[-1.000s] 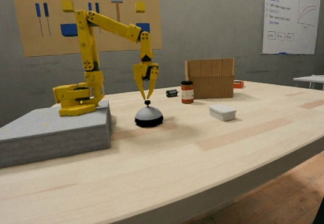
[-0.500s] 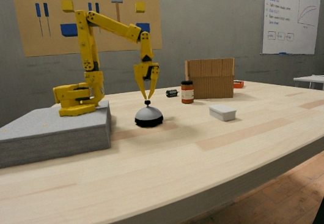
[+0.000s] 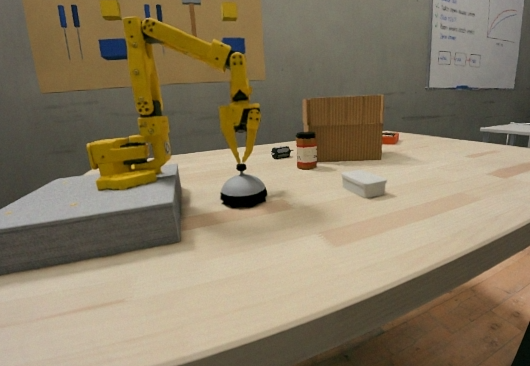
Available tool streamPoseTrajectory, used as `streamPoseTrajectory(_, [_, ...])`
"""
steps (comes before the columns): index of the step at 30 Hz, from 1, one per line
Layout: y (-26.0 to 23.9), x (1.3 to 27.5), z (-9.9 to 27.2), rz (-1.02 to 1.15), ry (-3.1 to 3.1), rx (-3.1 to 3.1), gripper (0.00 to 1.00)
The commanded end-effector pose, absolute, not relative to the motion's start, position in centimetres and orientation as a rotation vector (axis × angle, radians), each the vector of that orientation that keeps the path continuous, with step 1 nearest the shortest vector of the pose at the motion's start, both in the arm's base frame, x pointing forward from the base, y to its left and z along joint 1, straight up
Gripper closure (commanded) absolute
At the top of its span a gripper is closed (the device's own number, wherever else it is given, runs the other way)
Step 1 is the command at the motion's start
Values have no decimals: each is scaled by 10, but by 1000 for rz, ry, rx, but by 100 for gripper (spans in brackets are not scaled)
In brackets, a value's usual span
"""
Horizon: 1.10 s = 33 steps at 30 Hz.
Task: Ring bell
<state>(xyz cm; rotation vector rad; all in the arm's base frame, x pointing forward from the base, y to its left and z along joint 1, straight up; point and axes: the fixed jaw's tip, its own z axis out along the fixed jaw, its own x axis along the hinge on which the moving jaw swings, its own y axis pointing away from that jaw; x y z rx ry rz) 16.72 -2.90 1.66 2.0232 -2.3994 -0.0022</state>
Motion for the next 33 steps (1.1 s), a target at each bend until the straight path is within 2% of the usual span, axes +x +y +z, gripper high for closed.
streamPoseTrajectory(1, [-29,163,11,-30,-2407,1993,100])
streamPoseTrajectory(33, [-29,163,6,-30,-2407,1993,100])
